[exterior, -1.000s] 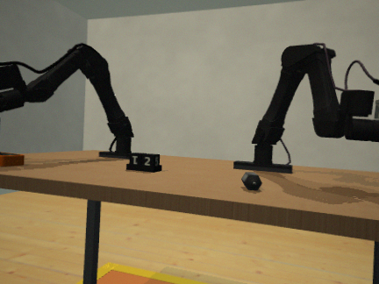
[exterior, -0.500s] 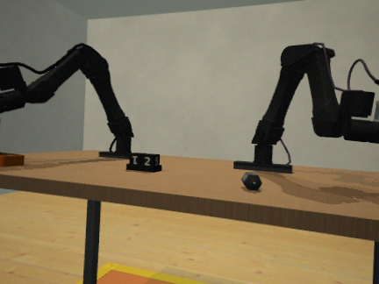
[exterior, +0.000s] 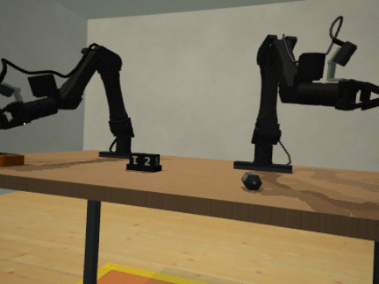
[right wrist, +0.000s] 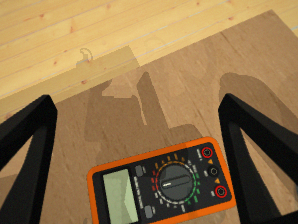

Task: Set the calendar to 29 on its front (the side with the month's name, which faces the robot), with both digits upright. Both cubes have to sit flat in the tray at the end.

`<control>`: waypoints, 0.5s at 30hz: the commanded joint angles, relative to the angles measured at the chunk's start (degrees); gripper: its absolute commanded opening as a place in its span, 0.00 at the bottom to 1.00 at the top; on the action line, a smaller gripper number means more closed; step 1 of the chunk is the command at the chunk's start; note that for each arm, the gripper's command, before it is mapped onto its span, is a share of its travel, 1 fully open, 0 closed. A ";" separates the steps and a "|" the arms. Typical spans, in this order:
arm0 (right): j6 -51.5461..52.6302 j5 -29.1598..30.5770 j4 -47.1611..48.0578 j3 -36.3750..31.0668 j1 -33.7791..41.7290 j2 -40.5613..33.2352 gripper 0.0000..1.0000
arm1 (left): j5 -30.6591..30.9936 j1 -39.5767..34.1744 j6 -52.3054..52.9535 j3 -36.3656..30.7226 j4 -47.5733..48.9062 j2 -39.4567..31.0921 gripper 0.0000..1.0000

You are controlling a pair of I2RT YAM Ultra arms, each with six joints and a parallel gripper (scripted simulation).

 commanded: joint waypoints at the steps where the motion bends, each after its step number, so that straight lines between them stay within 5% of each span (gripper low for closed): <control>1: 0.86 2.87 6.02 -4.98 3.03 -5.16 1.00 | 4.50 -5.65 0.40 0.80 -10.41 -7.04 1.00; 15: 2.64 13.48 14.02 -22.24 16.92 -16.09 1.00 | 14.10 -26.92 0.22 1.82 -38.74 -29.08 1.00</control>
